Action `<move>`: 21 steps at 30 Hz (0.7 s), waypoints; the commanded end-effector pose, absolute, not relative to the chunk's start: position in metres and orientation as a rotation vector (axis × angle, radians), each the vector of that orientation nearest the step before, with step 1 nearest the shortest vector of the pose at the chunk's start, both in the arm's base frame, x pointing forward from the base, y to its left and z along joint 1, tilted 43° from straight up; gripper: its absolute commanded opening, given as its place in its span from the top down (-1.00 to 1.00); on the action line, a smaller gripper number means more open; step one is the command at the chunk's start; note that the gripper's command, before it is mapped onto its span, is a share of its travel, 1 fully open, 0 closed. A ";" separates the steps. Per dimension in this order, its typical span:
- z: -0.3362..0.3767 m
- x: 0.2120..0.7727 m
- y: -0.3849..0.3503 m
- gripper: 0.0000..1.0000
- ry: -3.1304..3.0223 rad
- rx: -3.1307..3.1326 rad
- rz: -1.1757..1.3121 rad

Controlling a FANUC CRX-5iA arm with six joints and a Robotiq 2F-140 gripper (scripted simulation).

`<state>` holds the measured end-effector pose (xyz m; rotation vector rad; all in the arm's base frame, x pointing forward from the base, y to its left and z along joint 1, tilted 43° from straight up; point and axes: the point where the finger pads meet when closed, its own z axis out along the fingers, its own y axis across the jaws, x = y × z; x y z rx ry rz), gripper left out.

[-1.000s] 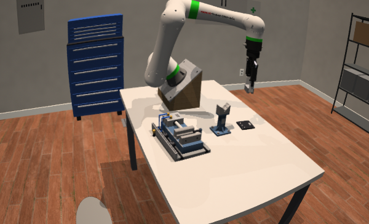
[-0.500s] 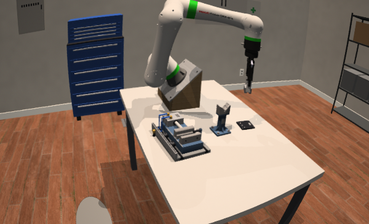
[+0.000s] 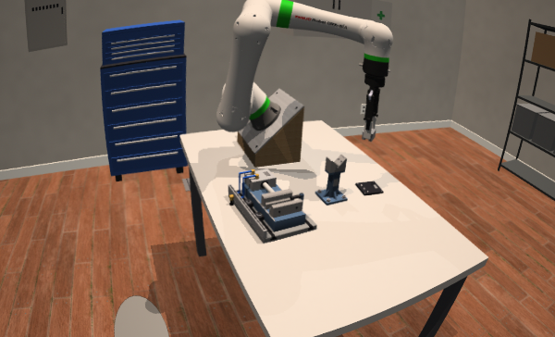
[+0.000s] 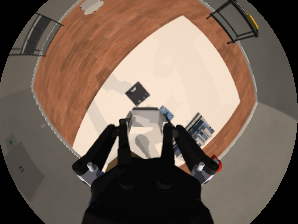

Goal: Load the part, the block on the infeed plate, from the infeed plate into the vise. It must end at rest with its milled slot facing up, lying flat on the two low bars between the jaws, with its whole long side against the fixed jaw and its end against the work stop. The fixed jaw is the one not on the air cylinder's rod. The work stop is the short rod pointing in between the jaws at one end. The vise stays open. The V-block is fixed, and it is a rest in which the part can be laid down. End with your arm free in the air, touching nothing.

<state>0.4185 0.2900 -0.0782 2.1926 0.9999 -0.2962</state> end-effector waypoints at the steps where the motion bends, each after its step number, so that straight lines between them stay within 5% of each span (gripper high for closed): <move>1: -0.076 0.419 0.288 1.00 0.945 2.213 -0.270; 21: -0.056 0.424 0.268 1.00 0.352 2.363 -0.031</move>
